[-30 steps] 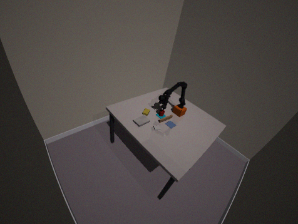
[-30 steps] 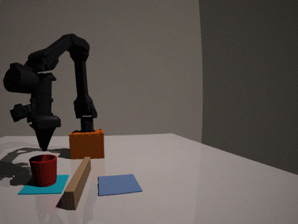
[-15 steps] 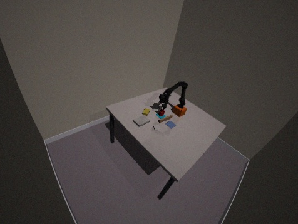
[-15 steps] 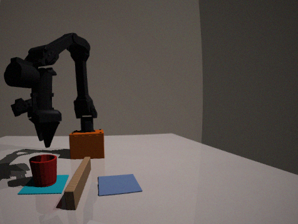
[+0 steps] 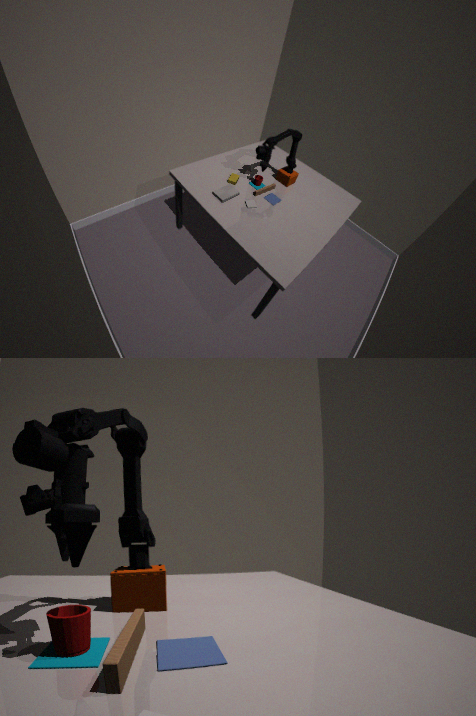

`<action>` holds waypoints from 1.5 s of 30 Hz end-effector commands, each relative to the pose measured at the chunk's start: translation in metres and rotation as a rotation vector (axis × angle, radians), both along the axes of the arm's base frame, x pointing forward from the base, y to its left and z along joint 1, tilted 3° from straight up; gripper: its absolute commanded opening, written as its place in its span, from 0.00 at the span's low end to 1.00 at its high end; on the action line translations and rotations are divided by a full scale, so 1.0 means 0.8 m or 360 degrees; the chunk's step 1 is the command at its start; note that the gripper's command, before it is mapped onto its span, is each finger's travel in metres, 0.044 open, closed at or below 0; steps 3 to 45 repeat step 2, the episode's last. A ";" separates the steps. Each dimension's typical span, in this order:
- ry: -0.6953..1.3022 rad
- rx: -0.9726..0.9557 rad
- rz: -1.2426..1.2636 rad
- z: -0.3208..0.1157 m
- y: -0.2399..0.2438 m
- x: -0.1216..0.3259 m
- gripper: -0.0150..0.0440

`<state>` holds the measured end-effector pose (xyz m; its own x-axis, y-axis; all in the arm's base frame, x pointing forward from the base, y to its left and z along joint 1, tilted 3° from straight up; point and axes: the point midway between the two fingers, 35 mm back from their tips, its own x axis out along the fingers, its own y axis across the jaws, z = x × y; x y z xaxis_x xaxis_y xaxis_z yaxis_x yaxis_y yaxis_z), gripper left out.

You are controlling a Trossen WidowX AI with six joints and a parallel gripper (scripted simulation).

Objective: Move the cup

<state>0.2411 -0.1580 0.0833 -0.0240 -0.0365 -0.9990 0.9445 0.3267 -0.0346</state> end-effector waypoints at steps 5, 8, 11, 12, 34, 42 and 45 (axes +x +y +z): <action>0.0001 0.0000 0.0000 -0.001 0.000 0.000 1.00; 0.0001 0.0000 0.0000 -0.001 0.000 0.000 1.00; 0.0001 0.0000 0.0000 -0.001 0.000 0.000 1.00; 0.0001 0.0000 0.0000 -0.001 0.000 0.000 1.00; 0.0001 0.0000 0.0000 -0.001 0.000 0.000 1.00; 0.0001 0.0000 0.0000 -0.001 0.000 0.000 1.00; 0.0001 0.0000 0.0000 -0.001 0.000 0.000 1.00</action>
